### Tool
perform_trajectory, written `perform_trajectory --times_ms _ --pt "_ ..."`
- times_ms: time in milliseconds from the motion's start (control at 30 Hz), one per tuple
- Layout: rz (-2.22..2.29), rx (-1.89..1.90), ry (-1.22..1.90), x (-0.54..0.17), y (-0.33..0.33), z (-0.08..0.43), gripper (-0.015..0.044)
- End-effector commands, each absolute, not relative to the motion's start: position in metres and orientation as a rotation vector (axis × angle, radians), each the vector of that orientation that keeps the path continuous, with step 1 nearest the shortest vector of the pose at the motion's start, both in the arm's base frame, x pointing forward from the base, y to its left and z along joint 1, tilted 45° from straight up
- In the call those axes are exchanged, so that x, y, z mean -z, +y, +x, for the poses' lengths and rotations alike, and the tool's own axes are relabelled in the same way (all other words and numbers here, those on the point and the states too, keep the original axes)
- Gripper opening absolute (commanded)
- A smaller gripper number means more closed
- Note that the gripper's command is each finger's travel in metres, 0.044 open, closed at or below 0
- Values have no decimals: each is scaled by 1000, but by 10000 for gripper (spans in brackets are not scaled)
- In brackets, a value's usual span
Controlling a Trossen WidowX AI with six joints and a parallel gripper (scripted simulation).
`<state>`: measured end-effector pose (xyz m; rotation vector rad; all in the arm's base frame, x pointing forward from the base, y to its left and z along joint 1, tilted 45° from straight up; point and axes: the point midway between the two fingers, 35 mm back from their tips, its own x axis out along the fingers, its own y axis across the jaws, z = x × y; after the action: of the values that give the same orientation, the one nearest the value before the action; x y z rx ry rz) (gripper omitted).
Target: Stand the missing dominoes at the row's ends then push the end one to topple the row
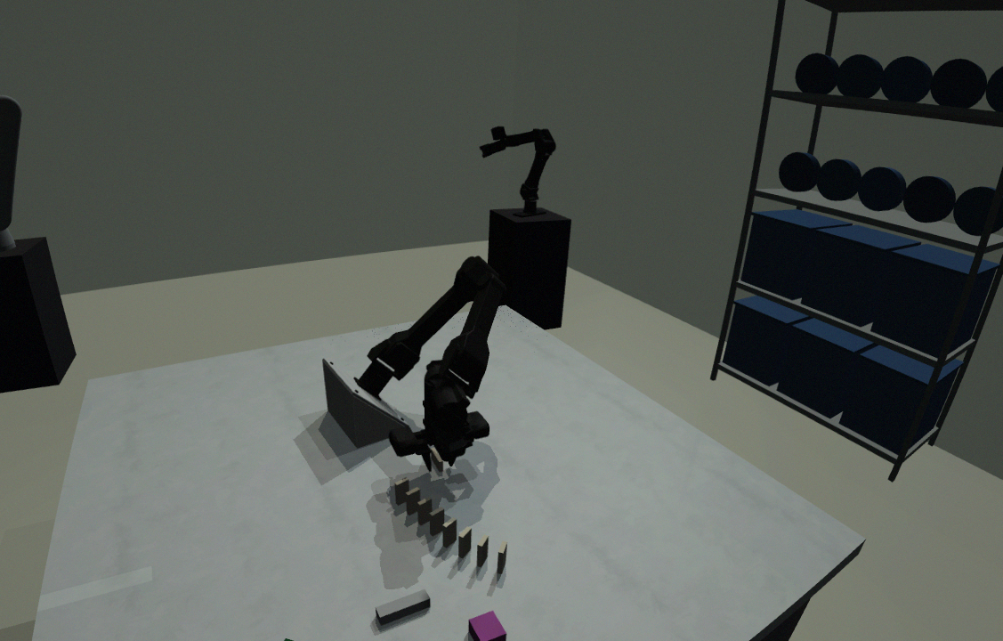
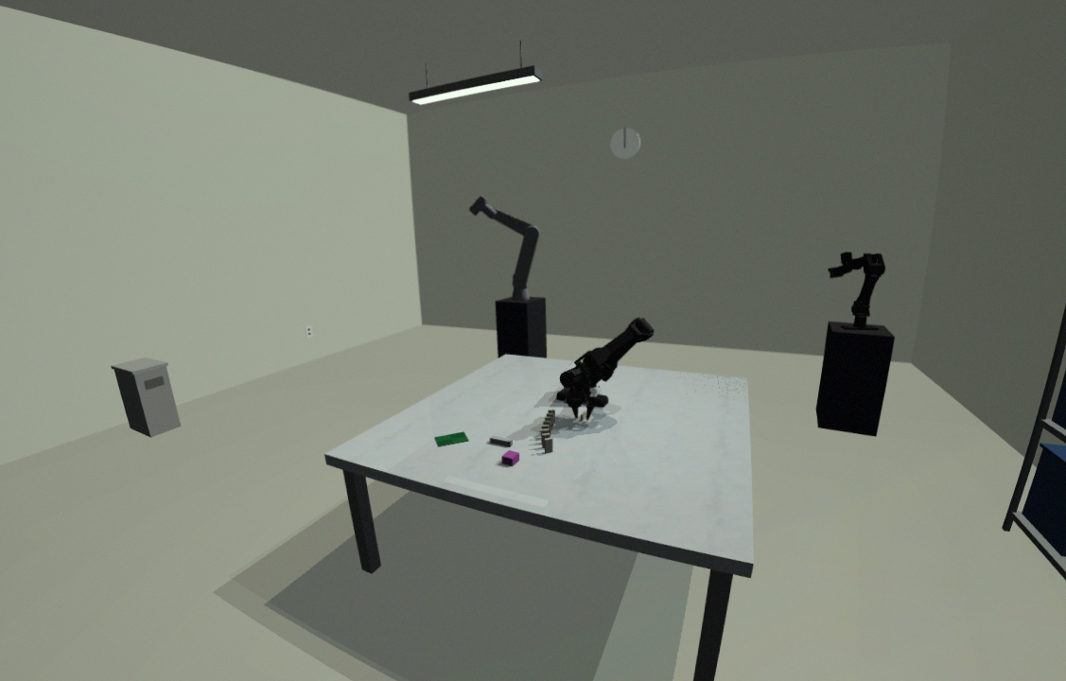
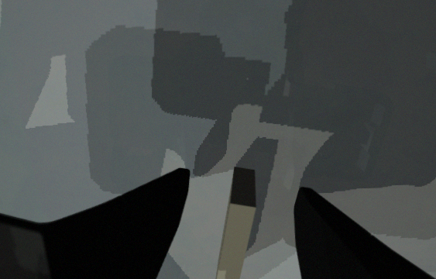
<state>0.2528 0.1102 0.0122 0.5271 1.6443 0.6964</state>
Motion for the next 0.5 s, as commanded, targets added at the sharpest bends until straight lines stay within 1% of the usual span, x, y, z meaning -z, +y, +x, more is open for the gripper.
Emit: perform_trajectory --times_ms 0,100,367,467 --pt "533 -696 1646 -12 111 252 99" --pt "533 -696 1646 -12 111 252 20" --pt "533 -696 1646 -12 111 252 20" --pt "532 -695 1647 -24 101 257 20"
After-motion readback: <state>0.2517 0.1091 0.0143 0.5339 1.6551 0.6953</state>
